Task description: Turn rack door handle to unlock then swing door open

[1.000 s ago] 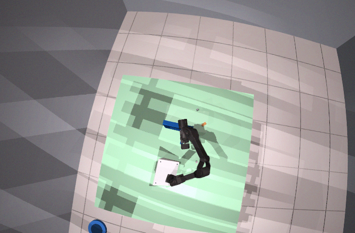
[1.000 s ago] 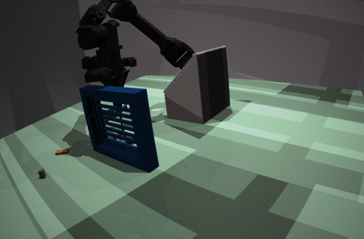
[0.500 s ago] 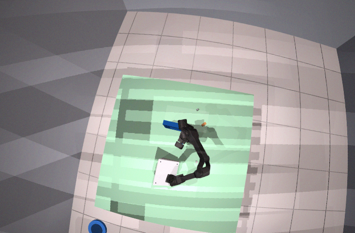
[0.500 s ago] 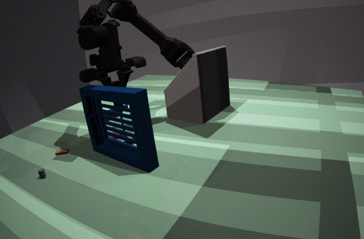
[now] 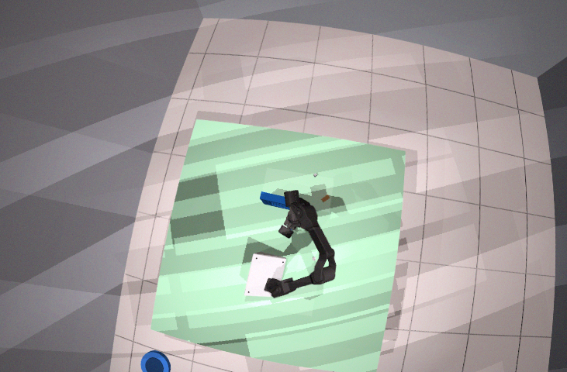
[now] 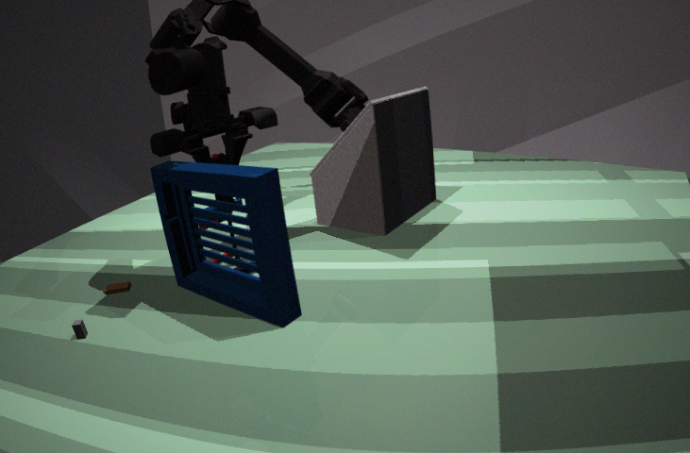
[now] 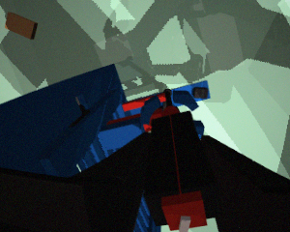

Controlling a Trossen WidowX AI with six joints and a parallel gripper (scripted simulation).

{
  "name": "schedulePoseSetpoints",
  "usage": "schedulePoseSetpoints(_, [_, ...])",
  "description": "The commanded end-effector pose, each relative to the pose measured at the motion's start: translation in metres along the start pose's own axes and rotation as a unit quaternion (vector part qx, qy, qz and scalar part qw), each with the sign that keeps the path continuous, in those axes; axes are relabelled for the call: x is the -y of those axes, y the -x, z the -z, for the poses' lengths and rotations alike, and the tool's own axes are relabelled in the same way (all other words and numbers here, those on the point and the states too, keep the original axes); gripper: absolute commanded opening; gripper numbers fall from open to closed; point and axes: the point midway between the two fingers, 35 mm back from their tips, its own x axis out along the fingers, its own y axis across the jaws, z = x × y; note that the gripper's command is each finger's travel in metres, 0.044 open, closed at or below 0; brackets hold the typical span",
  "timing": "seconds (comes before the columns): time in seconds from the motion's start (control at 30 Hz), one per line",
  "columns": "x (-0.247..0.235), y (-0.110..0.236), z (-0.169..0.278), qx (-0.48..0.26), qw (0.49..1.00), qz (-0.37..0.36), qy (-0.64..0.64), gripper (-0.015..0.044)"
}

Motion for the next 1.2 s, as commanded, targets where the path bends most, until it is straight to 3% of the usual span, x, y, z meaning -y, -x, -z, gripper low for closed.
schedulePoseSetpoints(0.0, [-0.0019,-0.0003,0.0009,-0.002,1.0,-0.003,-0.015,0.0023])
schedulePoseSetpoints(0.83, [-0.0019,-0.0003,0.0009,-0.002,1.0,-0.003,-0.015,0.0023])
schedulePoseSetpoints(1.17, [-0.0019,-0.0003,0.0009,-0.002,1.0,-0.003,-0.015,0.0286])
